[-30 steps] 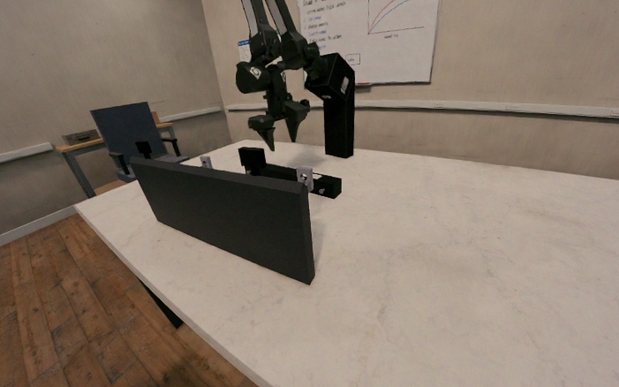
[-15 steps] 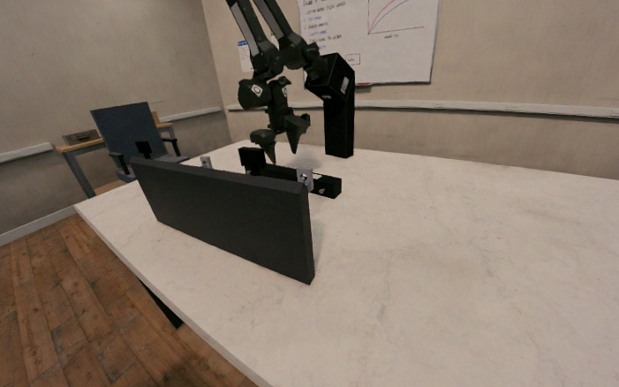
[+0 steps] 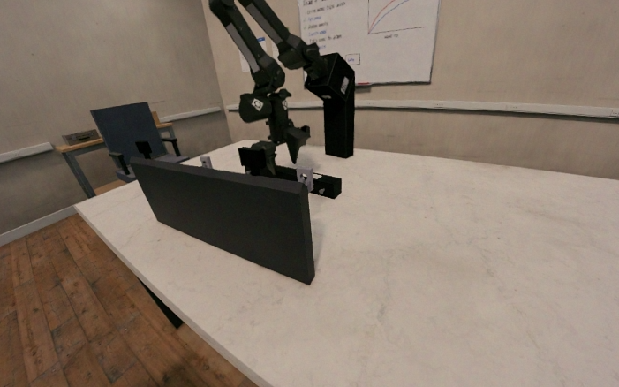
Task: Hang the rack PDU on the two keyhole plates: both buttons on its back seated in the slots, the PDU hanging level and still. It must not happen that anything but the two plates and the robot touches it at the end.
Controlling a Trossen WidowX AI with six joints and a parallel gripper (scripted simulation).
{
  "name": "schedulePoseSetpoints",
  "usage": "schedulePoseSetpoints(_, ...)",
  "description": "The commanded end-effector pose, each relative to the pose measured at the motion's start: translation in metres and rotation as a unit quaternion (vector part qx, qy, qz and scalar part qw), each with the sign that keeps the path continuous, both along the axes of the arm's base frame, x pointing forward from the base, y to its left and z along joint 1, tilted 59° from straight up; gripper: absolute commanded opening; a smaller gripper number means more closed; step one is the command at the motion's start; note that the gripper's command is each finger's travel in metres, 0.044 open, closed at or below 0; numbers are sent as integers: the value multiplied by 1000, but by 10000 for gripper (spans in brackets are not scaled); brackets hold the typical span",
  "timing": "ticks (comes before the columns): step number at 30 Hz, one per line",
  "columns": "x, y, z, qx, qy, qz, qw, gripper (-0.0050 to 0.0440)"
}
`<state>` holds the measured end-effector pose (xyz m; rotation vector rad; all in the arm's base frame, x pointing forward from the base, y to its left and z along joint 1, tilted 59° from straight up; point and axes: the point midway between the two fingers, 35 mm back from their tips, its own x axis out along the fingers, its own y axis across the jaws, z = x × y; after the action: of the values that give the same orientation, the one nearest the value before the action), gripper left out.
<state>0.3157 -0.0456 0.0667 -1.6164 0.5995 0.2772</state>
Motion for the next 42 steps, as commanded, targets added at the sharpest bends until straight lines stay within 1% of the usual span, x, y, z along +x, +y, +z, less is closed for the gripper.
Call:
schedulePoseSetpoints(1,13,-4,-6,-2,-4,1,1000,440)
schedulePoseSetpoints(17,32,-10,-22,-2,-4,1,1000,440)
schedulePoseSetpoints(22,34,-10,-23,-2,-4,0,1000,440)
schedulePoseSetpoints(30,32,-9,-22,-1,-5,0,1000,248)
schedulePoseSetpoints(32,32,-9,-22,-1,-5,0,1000,248)
schedulePoseSetpoints(37,32,-9,-22,-1,-5,0,1000,215)
schedulePoseSetpoints(39,32,-9,-22,-1,-5,0,1000,215)
schedulePoseSetpoints(42,32,-9,-22,-1,-5,0,1000,195)
